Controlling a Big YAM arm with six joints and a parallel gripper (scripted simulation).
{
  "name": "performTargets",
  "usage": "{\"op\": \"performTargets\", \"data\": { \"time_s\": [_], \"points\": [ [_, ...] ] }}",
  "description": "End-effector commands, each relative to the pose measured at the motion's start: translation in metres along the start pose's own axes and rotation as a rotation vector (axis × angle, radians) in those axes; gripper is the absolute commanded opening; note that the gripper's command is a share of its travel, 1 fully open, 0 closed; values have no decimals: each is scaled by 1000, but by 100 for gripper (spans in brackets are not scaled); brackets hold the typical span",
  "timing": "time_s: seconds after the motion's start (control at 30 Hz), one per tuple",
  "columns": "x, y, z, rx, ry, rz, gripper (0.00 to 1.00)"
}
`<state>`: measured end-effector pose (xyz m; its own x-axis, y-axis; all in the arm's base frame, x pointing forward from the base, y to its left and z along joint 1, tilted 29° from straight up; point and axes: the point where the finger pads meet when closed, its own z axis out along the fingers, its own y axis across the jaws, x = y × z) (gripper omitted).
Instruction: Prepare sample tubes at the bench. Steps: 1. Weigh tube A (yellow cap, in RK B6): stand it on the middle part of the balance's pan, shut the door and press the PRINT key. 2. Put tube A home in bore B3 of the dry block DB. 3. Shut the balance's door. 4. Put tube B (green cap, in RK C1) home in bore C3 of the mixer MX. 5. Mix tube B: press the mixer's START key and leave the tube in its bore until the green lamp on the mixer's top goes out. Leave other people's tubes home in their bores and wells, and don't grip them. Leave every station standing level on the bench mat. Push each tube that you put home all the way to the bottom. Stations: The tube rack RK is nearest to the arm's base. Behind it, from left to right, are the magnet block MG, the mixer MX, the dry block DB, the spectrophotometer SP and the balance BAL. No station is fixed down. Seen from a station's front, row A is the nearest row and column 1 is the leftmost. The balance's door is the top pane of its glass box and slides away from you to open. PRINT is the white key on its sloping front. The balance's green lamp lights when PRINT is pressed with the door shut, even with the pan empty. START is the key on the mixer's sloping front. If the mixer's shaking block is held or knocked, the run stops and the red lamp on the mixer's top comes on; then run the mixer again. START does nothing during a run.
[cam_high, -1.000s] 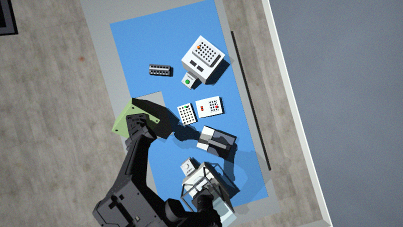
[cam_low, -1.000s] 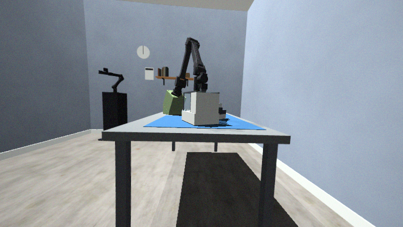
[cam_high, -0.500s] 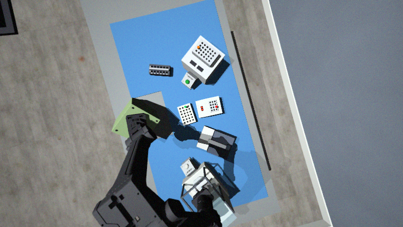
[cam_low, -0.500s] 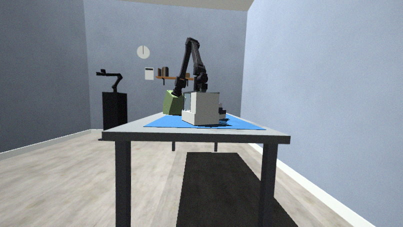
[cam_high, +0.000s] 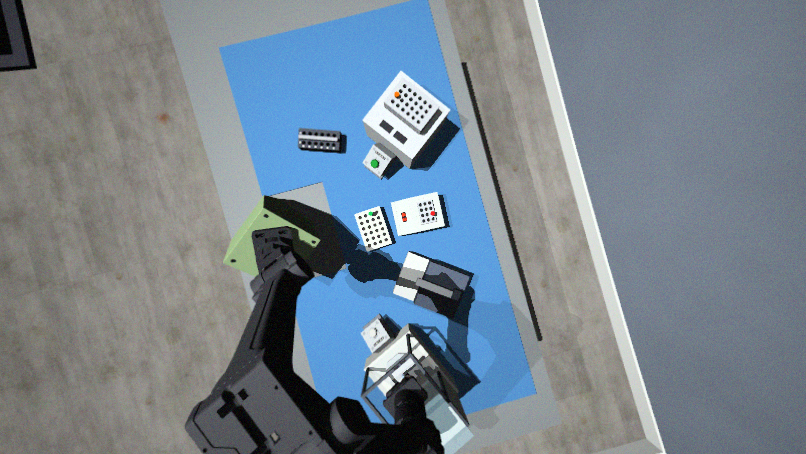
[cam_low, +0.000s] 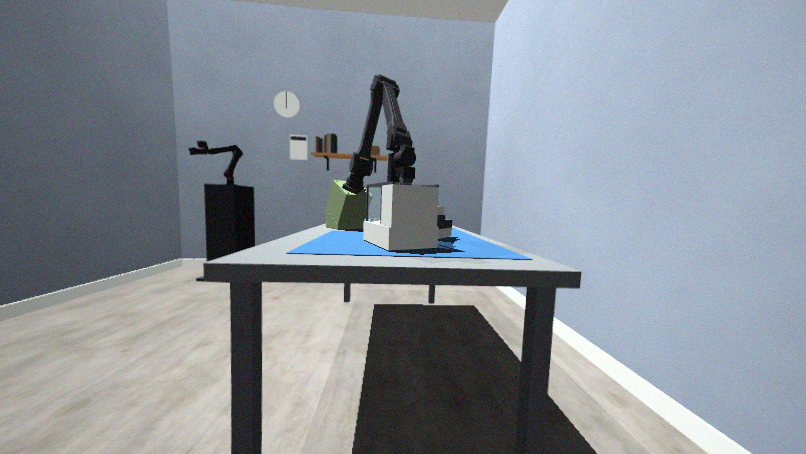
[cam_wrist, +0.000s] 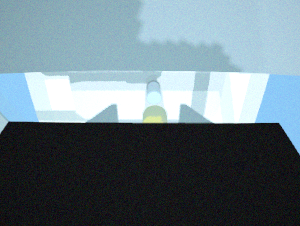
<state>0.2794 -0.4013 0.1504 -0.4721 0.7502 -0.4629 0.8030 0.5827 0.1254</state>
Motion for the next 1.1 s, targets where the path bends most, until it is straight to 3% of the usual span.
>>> {"op": "performTargets", "data": {
  "time_s": [0.0, 0.53, 0.57, 0.9, 1.0, 1.07],
  "points": [
    [-11, 2, -7, 0, -24, -1, 36],
    [-11, 2, -7, 0, -24, -1, 36],
    [-5, 6, -13, -3, -18, 4, 36],
    [-23, -2, -41, 5, -57, 1, 36],
    [-11, 2, -26, 0, -26, -1, 36],
    [-11, 2, -26, 0, -26, -1, 36]
  ]
}}
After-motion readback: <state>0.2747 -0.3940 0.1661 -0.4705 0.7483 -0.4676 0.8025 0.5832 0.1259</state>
